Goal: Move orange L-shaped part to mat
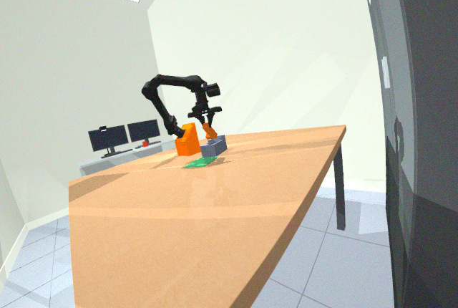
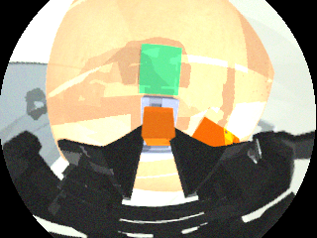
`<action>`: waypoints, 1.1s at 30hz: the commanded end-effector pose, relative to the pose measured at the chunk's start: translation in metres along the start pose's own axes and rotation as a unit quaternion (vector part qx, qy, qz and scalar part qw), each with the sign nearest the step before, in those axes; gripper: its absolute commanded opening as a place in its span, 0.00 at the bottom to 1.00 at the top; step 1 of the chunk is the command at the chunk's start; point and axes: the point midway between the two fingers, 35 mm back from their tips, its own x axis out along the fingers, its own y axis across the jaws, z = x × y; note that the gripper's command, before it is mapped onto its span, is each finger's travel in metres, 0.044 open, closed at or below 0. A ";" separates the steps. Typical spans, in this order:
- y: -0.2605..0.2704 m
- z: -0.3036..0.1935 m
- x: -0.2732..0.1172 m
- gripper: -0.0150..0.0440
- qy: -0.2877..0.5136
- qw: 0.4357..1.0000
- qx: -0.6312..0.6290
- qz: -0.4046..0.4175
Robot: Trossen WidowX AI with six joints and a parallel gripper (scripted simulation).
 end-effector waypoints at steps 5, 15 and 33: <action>-0.004 0.042 -0.001 0.25 -0.002 1.000 0.001 0.002; -0.009 0.095 -0.001 0.25 -0.003 1.000 0.001 0.002; -0.012 0.127 0.007 0.25 -0.003 1.000 0.001 0.002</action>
